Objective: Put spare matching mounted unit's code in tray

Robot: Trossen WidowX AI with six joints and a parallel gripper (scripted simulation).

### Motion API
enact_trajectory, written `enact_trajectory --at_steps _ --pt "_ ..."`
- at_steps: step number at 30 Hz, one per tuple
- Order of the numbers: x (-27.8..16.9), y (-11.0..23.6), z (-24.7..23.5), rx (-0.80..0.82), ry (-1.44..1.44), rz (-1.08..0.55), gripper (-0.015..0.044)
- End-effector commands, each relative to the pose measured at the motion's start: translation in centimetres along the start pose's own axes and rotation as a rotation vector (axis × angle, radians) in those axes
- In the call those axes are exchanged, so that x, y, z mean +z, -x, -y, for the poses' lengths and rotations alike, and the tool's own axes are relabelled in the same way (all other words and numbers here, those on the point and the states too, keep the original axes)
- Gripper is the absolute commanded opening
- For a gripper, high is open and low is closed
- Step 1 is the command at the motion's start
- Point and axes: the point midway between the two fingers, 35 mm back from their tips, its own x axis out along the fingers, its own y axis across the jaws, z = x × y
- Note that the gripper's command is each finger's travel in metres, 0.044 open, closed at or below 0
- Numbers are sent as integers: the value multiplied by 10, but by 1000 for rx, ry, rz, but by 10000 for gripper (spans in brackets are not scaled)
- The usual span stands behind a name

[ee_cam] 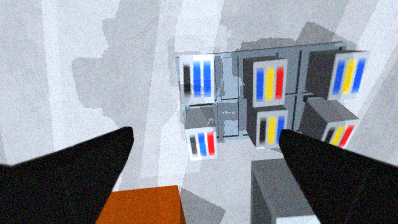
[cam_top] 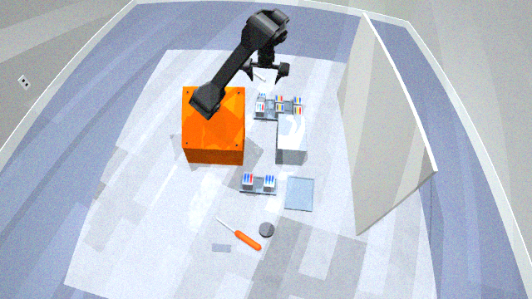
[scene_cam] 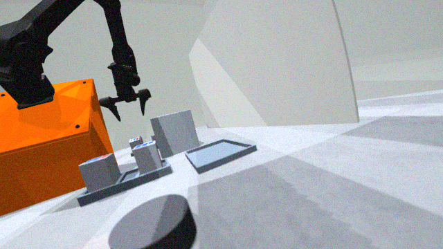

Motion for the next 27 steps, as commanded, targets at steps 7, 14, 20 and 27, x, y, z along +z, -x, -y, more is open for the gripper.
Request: enact_trajectory --at_steps 7,14,20,27 --pt "7 -31 -6 3 45 7 335" --pt "8 -44 -7 3 45 6 300" --pt "9 -46 -6 3 45 6 300" --pt "10 -56 -6 3 45 7 300"
